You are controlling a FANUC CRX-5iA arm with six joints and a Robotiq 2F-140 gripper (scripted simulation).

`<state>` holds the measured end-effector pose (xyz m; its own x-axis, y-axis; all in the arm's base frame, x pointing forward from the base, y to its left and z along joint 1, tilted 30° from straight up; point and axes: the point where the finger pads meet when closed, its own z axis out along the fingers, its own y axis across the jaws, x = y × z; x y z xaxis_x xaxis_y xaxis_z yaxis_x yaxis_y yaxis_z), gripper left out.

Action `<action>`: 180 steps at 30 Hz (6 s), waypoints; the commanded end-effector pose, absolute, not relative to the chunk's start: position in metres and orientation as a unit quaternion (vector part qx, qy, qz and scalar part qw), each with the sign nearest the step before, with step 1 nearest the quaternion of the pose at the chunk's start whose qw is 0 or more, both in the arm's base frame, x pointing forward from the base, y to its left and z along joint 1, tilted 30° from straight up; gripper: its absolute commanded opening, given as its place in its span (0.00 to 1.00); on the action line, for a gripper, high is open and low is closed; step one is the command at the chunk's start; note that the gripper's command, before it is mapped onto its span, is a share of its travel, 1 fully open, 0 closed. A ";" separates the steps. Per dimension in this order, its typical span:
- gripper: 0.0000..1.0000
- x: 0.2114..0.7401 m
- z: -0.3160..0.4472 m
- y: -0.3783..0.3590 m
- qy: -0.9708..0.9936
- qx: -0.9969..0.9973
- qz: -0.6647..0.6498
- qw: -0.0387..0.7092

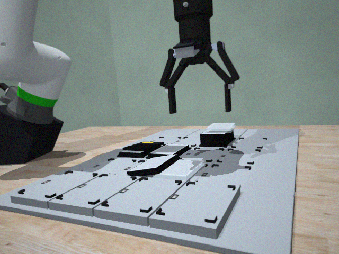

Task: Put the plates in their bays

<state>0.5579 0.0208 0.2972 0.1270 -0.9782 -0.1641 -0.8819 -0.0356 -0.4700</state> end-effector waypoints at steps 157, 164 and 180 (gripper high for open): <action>0.70 0.453 0.246 0.168 0.653 -0.712 -0.103 0.237; 0.70 0.439 0.234 0.163 0.653 -0.712 -0.103 0.237; 0.70 0.398 0.199 0.147 0.653 -0.712 -0.103 0.237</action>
<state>0.4049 0.1492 0.2039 0.1269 -0.9784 -0.1634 -0.8831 -0.0364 -0.4678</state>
